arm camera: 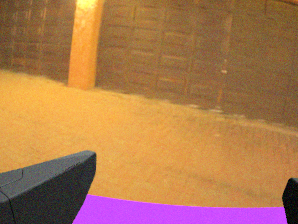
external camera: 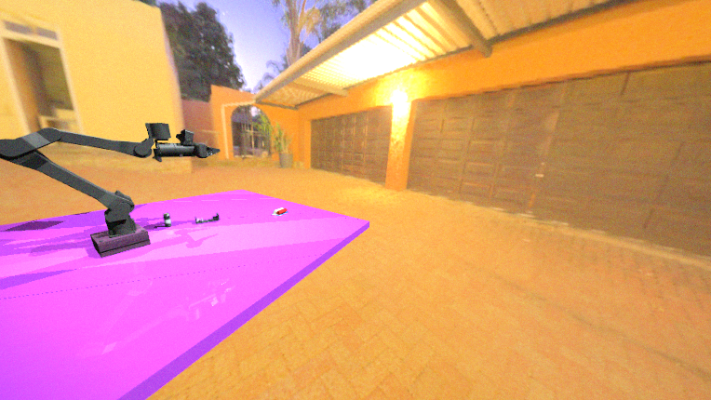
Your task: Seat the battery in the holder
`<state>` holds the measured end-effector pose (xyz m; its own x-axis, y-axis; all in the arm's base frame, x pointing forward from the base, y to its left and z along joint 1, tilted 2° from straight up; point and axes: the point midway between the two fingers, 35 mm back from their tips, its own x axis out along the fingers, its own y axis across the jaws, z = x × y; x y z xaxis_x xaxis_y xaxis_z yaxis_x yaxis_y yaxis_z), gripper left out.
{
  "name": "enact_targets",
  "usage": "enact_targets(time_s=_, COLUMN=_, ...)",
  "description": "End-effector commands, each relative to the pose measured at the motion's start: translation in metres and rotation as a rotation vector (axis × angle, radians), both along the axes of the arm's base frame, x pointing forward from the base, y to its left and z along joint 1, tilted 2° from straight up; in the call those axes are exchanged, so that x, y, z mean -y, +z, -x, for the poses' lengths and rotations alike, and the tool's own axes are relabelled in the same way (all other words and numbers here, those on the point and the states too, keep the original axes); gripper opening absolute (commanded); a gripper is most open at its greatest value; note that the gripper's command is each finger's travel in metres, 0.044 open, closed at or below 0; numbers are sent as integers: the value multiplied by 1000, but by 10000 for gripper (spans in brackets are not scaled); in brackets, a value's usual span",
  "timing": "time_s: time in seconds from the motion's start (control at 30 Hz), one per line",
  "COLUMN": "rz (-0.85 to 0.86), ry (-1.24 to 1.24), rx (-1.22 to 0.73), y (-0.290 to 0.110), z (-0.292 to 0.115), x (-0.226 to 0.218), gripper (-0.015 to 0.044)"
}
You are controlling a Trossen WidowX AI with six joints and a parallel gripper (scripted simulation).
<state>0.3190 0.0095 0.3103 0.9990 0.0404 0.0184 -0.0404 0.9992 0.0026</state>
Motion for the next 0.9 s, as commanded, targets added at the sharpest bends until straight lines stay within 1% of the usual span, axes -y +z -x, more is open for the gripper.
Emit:
enact_targets(time_s=0.0, rz=5, ry=5, rx=-17, y=-3, z=-1, x=-2, gripper=374)
enact_targets(time_s=0.07, rz=48, ry=50, rx=-150, y=-30, z=-7, x=-16, gripper=321)
enact_targets(time_s=0.13, rz=127, ry=130, rx=-356, y=-71, z=-7, x=-38, gripper=269)
enact_targets(time_s=0.2, rz=217, ry=219, rx=-557, y=-109, z=3, x=-58, gripper=216)
enact_targets(time_s=0.27, rz=317, ry=317, rx=-753, y=-144, z=22, x=-75, gripper=164)
enact_targets(time_s=0.33, rz=415, ry=411, rx=-927, y=-170, z=45, x=-87, gripper=111)
enact_targets(time_s=0.47, rz=605, ry=588, rx=-1229, y=-202, z=97, x=-97, gripper=6)
enact_targets(time_s=0.53, rz=703, ry=677, rx=-1374, y=-209, z=124, x=-98, gripper=0)
enact_targets(time_s=0.6, rz=751, ry=721, rx=-1443, y=-210, z=137, x=-97, gripper=0)
enact_targets(time_s=0.87, rz=752, ry=722, rx=-1446, y=-210, z=138, x=-97, gripper=0)
